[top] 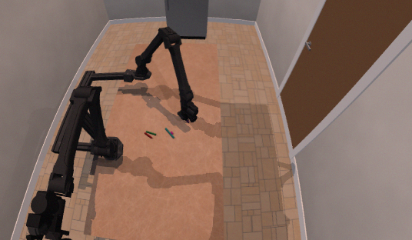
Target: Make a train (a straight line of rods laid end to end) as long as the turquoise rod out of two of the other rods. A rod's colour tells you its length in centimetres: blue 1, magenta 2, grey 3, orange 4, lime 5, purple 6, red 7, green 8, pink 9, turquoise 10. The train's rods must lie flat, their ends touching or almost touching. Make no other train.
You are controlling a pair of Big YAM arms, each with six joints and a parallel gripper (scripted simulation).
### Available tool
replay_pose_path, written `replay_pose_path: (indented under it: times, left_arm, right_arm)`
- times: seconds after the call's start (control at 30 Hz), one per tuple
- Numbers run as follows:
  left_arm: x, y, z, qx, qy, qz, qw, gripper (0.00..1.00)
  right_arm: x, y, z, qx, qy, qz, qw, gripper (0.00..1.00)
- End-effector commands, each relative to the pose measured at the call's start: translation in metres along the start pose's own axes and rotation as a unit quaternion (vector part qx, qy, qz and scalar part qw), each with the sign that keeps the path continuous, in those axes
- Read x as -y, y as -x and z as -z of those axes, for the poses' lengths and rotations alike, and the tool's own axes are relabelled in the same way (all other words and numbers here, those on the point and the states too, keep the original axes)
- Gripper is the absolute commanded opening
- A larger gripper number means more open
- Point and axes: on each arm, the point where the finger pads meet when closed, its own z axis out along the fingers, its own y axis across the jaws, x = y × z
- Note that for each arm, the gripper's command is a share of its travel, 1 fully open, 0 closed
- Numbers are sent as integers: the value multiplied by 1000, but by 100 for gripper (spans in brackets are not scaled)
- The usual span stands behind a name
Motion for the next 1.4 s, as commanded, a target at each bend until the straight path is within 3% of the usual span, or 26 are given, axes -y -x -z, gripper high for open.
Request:
replay_pose_path:
  times: [0.0, 1.07, 1.37]
  left_arm:
    - [-9, 8, 8, 16, 4, 3, 1000, 4]
    - [-10, 10, 11, 19, 5, 4, 1000, 4]
    - [-10, 10, 11, 19, 5, 4, 1000, 16]
  right_arm:
    - [6, 49, 8, 37, -5, 6, 999, 100]
    - [6, 49, 8, 37, -5, 6, 999, 100]
    - [6, 49, 8, 37, -5, 6, 999, 100]
